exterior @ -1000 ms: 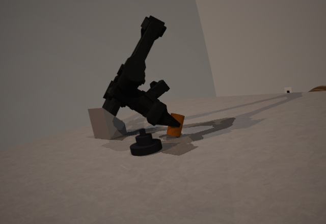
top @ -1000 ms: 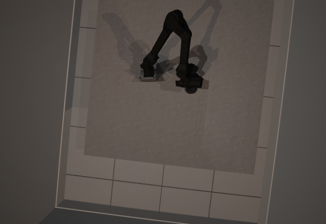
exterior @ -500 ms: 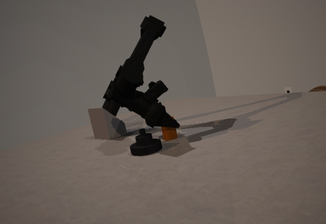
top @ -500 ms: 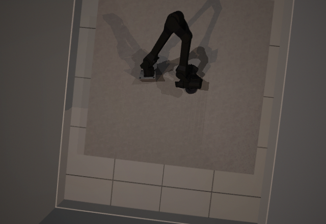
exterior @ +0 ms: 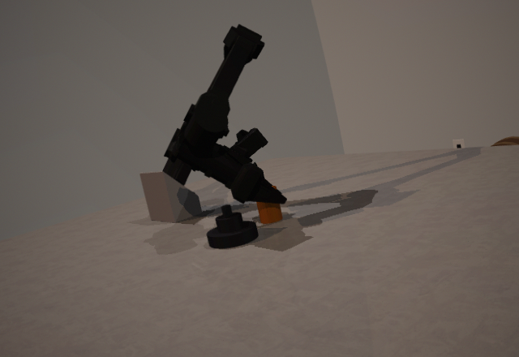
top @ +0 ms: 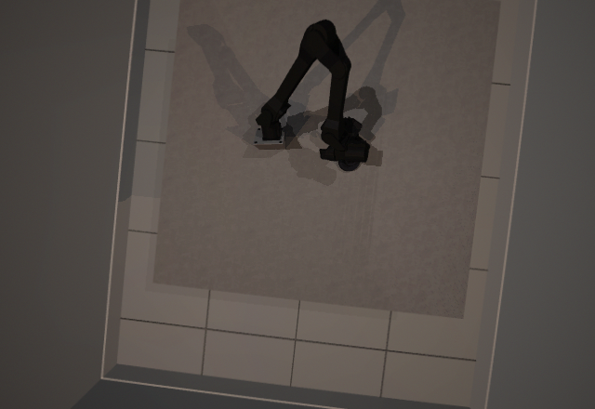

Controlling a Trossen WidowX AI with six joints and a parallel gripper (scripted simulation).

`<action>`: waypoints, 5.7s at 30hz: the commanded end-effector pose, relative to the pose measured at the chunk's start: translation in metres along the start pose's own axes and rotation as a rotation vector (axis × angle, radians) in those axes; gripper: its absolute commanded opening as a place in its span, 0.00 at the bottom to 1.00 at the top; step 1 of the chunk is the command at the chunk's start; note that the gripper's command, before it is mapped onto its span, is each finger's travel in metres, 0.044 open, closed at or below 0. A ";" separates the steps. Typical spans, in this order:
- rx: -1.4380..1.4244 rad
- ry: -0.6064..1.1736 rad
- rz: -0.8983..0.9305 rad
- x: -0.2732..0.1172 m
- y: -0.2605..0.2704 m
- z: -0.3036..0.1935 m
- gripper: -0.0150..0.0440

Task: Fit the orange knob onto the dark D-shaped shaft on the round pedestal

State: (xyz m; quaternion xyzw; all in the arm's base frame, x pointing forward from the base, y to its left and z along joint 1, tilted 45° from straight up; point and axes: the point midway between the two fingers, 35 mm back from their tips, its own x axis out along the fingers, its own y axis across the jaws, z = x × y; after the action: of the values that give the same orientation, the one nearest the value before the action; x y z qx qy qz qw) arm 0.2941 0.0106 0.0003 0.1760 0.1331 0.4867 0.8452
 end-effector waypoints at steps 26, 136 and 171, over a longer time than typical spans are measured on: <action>0.003 0.031 -0.042 -0.019 -0.010 0.002 1.00; 0.935 0.760 -0.438 -0.029 0.000 0.030 1.00; 0.935 0.758 -0.435 0.008 0.000 -0.011 1.00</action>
State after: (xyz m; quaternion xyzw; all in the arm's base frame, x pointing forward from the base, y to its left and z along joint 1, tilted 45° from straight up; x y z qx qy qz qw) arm 0.2947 0.0150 -0.0057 0.3064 0.6536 0.2230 0.6551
